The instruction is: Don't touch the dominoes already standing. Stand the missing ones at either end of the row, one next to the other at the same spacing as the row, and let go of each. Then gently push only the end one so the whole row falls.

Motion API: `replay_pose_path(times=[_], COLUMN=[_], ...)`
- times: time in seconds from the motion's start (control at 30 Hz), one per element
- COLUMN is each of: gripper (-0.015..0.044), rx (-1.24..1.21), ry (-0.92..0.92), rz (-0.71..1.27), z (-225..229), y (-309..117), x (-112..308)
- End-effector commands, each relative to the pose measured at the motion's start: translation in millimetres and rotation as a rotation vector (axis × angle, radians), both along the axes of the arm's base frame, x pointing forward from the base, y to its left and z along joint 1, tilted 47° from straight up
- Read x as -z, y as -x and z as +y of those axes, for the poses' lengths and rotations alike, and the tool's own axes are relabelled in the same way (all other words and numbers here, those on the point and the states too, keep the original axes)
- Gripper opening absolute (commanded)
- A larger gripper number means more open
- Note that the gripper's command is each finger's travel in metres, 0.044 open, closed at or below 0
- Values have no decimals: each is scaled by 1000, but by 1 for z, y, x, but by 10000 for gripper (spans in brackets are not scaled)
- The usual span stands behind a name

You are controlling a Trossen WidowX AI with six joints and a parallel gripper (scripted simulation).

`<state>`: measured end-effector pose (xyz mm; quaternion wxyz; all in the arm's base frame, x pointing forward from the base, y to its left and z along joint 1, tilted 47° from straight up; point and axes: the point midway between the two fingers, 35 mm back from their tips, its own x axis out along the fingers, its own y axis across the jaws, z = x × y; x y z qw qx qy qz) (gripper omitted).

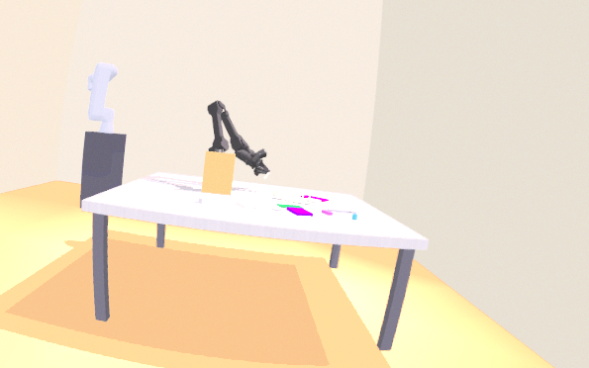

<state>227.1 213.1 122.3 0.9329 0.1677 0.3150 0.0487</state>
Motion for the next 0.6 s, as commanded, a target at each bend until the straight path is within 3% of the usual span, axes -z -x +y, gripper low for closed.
replay_pose_path(times=[0.0,0.57], gripper=[107,107], rx=[54,270], ry=[-60,-411], rz=[-83,-369], z=[-2,-19], y=[5,40], x=[-6,-36])
